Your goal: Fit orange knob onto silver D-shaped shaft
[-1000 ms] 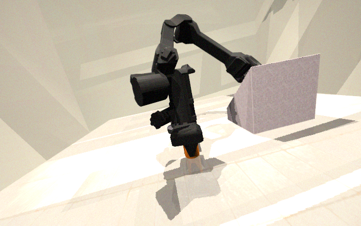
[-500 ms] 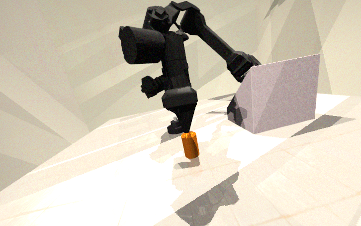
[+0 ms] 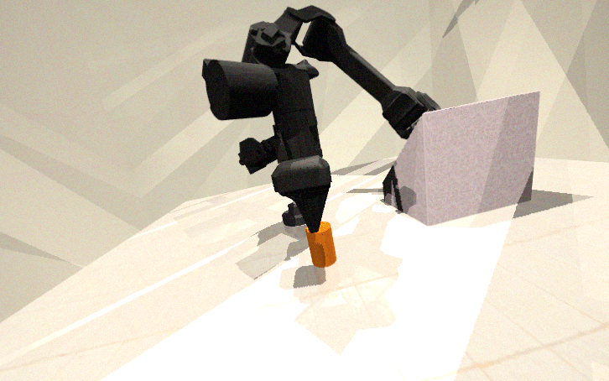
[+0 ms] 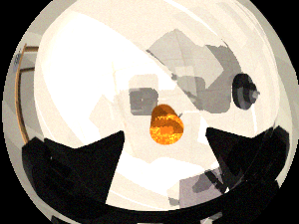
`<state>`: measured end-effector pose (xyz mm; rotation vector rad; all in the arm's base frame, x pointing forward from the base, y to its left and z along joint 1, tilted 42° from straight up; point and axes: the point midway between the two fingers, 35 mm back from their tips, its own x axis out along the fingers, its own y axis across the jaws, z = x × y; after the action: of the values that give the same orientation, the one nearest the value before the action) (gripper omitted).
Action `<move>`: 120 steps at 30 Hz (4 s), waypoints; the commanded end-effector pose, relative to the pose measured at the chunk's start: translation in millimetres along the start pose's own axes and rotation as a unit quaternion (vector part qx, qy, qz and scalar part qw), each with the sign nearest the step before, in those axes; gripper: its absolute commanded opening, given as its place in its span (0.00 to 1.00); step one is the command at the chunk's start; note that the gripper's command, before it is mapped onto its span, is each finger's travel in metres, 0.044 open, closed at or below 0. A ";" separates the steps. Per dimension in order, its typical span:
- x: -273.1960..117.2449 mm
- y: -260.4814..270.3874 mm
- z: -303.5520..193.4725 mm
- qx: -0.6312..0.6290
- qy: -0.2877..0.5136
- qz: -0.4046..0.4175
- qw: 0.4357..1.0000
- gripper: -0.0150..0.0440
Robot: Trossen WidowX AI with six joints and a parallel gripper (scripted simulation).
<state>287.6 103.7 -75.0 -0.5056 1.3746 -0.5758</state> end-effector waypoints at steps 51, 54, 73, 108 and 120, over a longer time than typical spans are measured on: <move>67.0 -3.1 -4.0 -0.006 0.003 -0.007 1.000 0.50; 67.0 -3.1 -4.0 -0.006 0.003 -0.007 1.000 0.47; 22.0 3.0 2.0 -0.007 0.003 -0.003 1.000 0.25; -73.9 5.0 -2.9 -0.007 0.004 -0.004 1.000 0.25; -68.2 -20.3 12.8 -0.008 0.005 0.003 1.000 0.25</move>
<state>287.1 140.3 -16.5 -0.5139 1.3944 -0.5734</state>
